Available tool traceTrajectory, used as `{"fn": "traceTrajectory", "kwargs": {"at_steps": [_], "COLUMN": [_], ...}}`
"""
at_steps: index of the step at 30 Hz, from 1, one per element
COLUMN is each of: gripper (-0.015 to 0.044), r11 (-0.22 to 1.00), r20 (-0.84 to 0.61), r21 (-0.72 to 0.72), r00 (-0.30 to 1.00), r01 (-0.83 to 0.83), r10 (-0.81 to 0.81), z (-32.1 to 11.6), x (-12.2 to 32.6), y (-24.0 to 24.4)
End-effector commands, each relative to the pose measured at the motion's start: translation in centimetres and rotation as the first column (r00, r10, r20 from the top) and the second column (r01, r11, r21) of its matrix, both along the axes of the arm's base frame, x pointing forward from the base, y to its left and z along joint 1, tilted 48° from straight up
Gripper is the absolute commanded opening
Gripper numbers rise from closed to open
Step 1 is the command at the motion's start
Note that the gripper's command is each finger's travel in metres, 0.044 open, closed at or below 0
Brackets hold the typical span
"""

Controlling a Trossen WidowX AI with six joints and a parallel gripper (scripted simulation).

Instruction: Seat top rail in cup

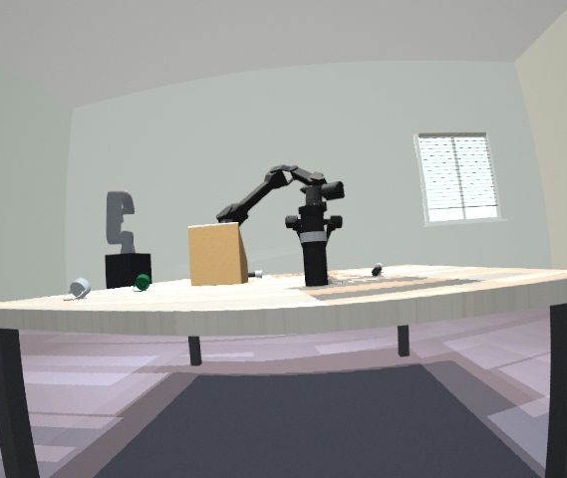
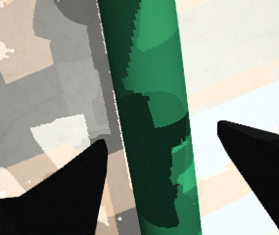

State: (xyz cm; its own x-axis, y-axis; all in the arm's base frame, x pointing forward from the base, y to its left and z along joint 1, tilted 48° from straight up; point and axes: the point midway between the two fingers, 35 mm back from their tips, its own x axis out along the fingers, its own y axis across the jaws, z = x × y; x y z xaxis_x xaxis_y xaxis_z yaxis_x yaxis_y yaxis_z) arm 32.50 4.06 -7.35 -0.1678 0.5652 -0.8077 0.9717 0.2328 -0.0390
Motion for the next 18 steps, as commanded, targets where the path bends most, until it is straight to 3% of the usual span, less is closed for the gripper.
{"fn": "traceTrajectory", "kwargs": {"at_steps": [1,18], "gripper": [0.044,0.044], "r11": [1.0,1.0], "r20": [0.02,0.016], "r21": [-0.002,0.0], "r00": [1.0,1.0], "r01": [-0.002,0.0], "r10": [0.002,0.0], "z": [2.2,8.4], "x": [0.4,0.7], "y": [-0.2,-3.0]}}
